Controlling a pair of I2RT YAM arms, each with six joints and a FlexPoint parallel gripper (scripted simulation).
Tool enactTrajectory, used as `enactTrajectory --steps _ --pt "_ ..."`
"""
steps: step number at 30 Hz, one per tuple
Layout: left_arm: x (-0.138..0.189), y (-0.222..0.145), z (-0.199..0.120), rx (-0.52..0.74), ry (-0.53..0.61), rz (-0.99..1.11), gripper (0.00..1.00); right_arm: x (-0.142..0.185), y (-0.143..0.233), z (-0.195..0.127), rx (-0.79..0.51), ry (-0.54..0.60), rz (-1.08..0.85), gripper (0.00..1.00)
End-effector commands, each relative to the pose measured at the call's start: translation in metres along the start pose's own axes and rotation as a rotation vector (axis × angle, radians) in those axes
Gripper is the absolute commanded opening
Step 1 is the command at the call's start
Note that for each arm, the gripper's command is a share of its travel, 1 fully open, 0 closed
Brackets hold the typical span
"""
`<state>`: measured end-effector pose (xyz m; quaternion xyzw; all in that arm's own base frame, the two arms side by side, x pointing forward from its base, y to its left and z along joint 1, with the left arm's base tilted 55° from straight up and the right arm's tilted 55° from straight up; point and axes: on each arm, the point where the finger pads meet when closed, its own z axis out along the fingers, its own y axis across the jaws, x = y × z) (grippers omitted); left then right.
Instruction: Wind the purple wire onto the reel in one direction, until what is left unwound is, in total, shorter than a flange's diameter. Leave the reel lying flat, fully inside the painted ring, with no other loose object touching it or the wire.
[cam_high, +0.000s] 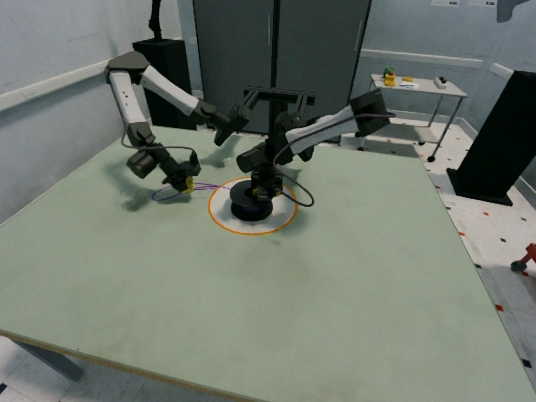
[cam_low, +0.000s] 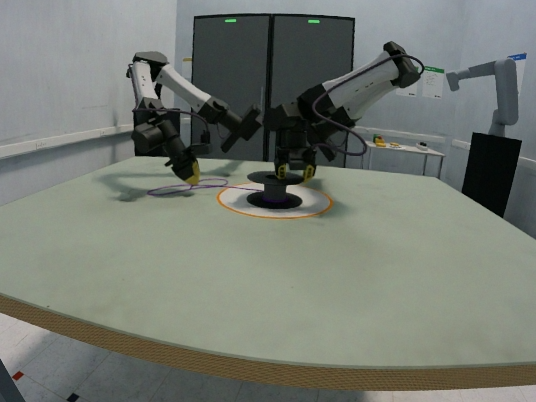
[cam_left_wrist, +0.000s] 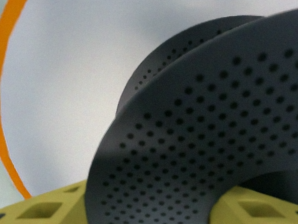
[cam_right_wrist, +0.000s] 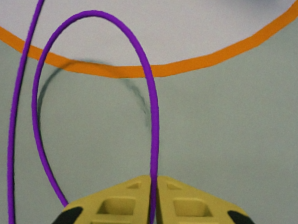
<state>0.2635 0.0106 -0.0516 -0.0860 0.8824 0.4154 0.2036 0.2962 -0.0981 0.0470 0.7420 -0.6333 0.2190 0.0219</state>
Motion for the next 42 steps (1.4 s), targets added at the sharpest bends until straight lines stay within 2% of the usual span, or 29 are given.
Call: enactTrajectory --steps 1,7,12,14,15,21,25,29,31,32,33,42 --pt "-0.021 0.004 0.000 0.012 -0.022 0.318 0.49 0.000 -0.001 -0.002 0.022 -0.010 0.023 0.00" --pt "-0.041 -0.017 -0.001 0.003 -0.022 0.636 0.49 0.001 -0.004 -0.004 0.063 -0.016 0.092 0.00" --pt "-0.041 -0.049 -0.002 -0.002 -0.028 0.896 0.49 0.002 -0.008 -0.006 0.084 -0.070 0.123 0.00" --pt "-0.041 -0.049 -0.002 -0.002 -0.028 0.896 0.49 0.002 -0.008 -0.006 0.084 -0.070 0.123 0.00" --pt "-0.039 -0.054 -0.002 -0.004 -0.034 1.041 0.49 0.002 -0.008 -0.006 0.081 -0.103 0.117 0.00" --pt "-0.017 -0.088 -0.002 -0.015 -0.039 1.386 0.49 -0.002 -0.005 -0.005 0.023 -0.185 0.030 0.00" --pt "0.002 -0.101 -0.002 -0.020 -0.043 1.635 0.49 -0.007 0.002 -0.002 -0.061 -0.223 0.009 0.00" --pt "0.016 -0.104 -0.002 -0.028 -0.041 1.887 0.49 -0.009 0.007 -0.002 -0.148 -0.207 -0.039 0.00" --pt "0.016 -0.104 -0.002 -0.028 -0.041 1.887 0.49 -0.009 0.007 -0.002 -0.148 -0.207 -0.039 0.00" --pt "0.018 -0.104 -0.002 -0.032 -0.038 2.035 0.49 -0.009 0.008 -0.002 -0.164 -0.191 -0.056 0.00" --pt "0.019 -0.103 -0.002 -0.033 -0.037 2.082 0.49 -0.008 0.008 -0.002 -0.171 -0.178 -0.067 0.00" --pt "0.030 -0.096 -0.001 -0.045 -0.027 2.546 0.49 -0.002 0.004 -0.004 -0.139 -0.093 -0.087 0.00"
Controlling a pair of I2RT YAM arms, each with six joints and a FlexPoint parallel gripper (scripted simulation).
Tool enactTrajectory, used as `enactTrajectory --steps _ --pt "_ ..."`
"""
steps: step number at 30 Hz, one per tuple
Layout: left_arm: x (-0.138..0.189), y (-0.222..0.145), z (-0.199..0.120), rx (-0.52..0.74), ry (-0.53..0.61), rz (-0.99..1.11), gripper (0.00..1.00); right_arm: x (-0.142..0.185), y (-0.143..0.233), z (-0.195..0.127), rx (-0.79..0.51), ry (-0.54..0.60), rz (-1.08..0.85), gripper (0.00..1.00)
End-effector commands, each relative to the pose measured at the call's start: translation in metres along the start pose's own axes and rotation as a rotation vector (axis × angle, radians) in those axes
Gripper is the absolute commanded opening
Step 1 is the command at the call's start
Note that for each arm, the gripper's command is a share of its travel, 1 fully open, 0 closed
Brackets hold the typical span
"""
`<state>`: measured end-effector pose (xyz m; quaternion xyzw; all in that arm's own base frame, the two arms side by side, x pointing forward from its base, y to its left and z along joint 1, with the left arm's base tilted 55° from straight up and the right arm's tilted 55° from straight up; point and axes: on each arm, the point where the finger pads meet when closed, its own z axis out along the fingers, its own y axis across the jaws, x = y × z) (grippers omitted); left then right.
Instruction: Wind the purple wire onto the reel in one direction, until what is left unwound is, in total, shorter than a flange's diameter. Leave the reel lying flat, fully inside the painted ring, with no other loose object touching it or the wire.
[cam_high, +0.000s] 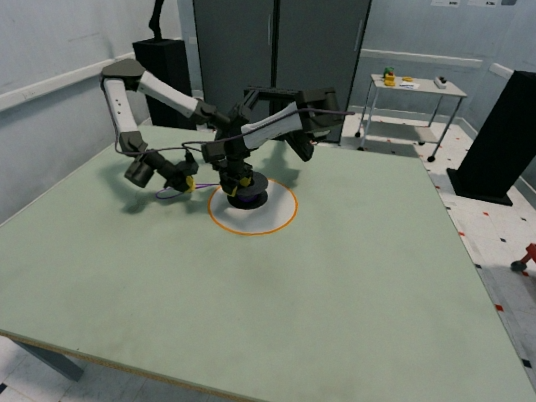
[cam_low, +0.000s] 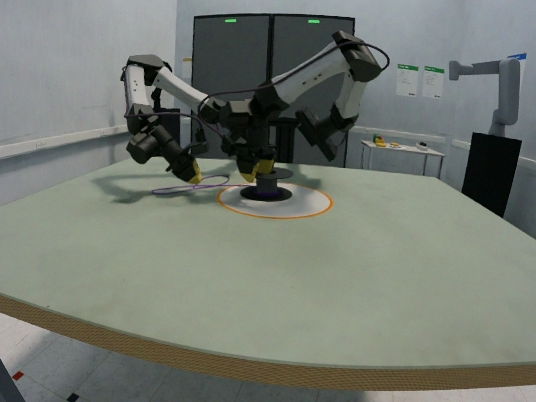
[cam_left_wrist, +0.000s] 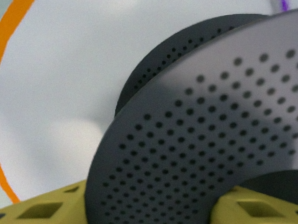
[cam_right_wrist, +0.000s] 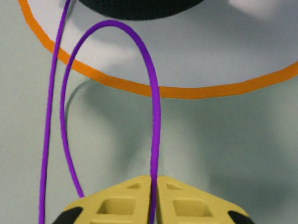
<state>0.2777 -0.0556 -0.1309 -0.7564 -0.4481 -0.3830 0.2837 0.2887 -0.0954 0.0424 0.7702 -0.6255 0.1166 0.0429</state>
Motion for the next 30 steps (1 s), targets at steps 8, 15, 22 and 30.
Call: enactTrajectory --steps 8,15,22,30 --pt "0.002 -0.012 0.000 -0.009 -0.029 0.672 0.49 0.006 -0.010 -0.009 0.055 0.093 -0.025 0.00" --pt "0.002 -0.012 0.000 -0.009 -0.035 0.755 0.69 0.006 -0.015 -0.011 0.075 0.123 -0.034 0.00" --pt "-0.001 -0.028 -0.004 -0.009 -0.035 0.755 0.74 0.006 -0.014 -0.010 0.060 0.169 -0.058 0.00" --pt "0.001 -0.011 -0.048 -0.009 -0.035 0.755 0.74 0.006 -0.012 -0.010 0.055 0.189 -0.064 0.00"
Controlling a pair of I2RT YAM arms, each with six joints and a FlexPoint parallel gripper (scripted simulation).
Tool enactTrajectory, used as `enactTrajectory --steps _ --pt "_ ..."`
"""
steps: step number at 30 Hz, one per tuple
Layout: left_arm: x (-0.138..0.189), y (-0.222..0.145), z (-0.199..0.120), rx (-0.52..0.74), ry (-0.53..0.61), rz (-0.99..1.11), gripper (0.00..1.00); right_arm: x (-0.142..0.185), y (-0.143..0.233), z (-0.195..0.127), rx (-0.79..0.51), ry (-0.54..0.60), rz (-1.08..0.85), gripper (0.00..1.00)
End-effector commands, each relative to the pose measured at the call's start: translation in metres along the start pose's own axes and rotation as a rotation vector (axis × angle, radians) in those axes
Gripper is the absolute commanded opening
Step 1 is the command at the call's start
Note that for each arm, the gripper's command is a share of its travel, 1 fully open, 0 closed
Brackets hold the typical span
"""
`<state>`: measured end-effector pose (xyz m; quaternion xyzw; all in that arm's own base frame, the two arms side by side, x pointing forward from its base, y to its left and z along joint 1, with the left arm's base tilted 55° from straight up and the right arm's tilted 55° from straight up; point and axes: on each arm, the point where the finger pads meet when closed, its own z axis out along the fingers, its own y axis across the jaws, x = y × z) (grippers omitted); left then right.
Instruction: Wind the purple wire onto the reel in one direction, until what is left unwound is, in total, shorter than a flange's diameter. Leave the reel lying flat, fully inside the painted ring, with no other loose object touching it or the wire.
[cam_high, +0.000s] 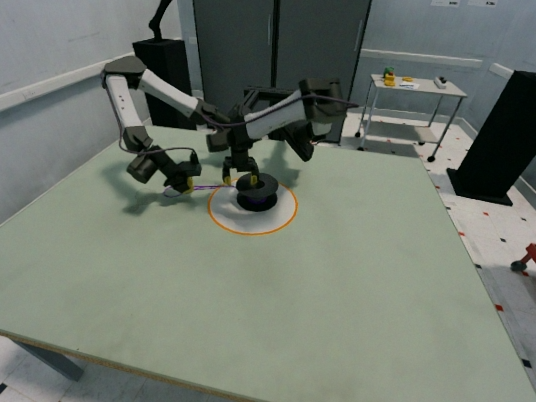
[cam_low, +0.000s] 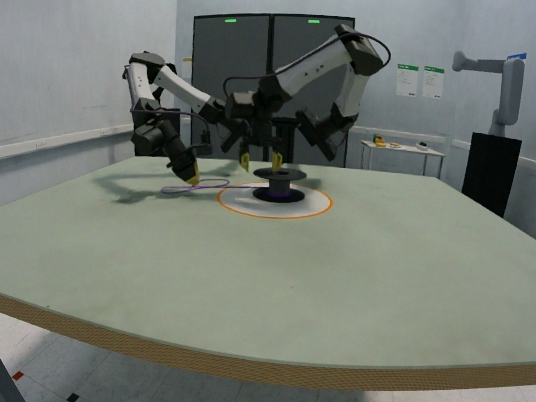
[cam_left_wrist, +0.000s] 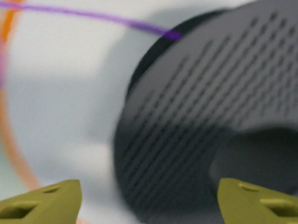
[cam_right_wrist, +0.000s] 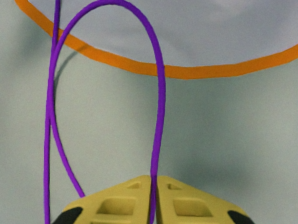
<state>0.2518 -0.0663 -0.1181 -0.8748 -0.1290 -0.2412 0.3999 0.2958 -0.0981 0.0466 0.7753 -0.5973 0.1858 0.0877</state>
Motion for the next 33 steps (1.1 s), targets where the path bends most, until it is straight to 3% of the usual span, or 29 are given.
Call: enactTrajectory --steps 1,10,17,22,25,27,28,33 --pt "0.008 0.003 -0.025 -0.006 -0.013 -0.022 0.74 0.003 -0.006 -0.007 0.030 0.026 -0.008 0.00" --pt "0.000 -0.013 -0.015 -0.005 -0.014 -0.143 0.74 0.001 -0.006 -0.008 0.030 0.026 -0.014 0.00" --pt "0.046 -0.021 -0.011 0.003 -0.018 -0.646 0.74 0.000 -0.006 -0.008 0.030 0.026 -0.018 0.00" --pt "0.070 -0.059 -0.010 0.006 -0.037 -0.996 0.74 0.000 -0.005 -0.008 0.030 0.026 -0.019 0.00" --pt "0.062 -0.091 -0.009 -0.002 -0.045 -1.228 0.74 0.000 -0.006 -0.008 0.030 0.026 -0.019 0.00" --pt "0.062 -0.091 -0.009 -0.002 -0.045 -1.228 0.74 0.000 -0.006 -0.008 0.030 0.026 -0.019 0.00" --pt "0.056 -0.098 -0.009 0.005 -0.046 -1.391 0.74 0.000 -0.006 -0.008 0.030 0.026 -0.019 0.00" --pt "0.015 -0.121 -0.008 0.017 -0.050 -1.658 0.74 0.000 -0.006 -0.008 0.030 0.026 -0.019 0.00"
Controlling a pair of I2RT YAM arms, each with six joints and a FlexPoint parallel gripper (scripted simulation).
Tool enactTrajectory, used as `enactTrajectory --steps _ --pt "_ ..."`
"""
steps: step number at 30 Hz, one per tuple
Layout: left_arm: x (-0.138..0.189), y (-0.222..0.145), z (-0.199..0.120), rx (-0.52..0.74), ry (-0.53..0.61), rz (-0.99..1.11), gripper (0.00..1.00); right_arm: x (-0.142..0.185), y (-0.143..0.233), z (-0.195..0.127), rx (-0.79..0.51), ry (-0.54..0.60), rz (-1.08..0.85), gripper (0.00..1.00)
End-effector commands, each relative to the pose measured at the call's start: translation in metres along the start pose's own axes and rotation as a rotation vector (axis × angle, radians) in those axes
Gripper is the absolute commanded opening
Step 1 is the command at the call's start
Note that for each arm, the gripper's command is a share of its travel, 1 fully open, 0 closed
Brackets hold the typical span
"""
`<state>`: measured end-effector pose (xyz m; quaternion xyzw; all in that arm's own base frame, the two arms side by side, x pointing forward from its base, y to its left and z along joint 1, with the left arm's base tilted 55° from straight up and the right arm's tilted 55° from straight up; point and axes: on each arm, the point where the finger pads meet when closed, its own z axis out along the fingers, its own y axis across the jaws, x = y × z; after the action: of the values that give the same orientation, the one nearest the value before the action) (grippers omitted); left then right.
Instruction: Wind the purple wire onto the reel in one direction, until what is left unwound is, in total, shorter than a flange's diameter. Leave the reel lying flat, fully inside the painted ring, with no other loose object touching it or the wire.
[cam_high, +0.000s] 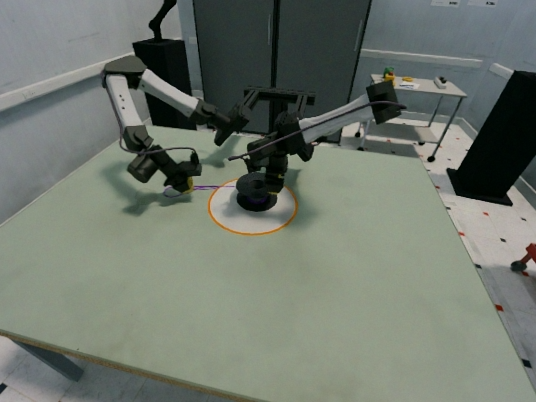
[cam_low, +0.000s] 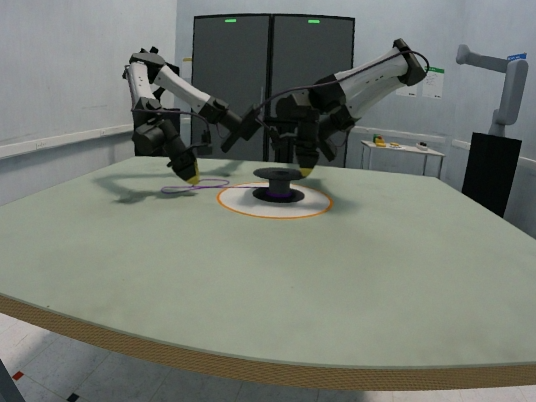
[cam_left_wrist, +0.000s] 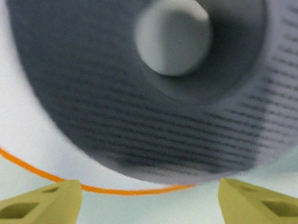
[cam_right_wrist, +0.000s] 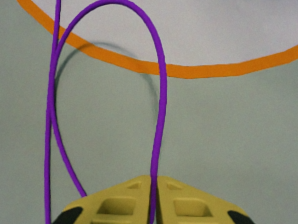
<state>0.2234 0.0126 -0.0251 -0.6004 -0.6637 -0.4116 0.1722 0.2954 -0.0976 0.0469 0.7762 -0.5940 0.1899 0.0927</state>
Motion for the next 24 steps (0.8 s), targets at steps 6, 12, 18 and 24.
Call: enactTrajectory --steps 6,12,18,24 --pt "-0.025 -0.045 -0.004 -0.021 -0.016 -0.547 0.74 0.001 -0.006 -0.008 0.031 0.014 -0.011 0.00" --pt "-0.035 -0.050 -0.002 -0.024 -0.039 -0.797 0.74 0.001 -0.007 -0.008 0.031 0.014 -0.011 0.00" --pt "-0.036 -0.043 -0.002 -0.015 -0.049 -1.118 0.74 0.001 -0.007 -0.008 0.031 0.014 -0.012 0.00" --pt "-0.033 -0.037 -0.002 -0.005 -0.060 -1.445 0.74 0.001 -0.007 -0.008 0.031 0.014 -0.012 0.00"
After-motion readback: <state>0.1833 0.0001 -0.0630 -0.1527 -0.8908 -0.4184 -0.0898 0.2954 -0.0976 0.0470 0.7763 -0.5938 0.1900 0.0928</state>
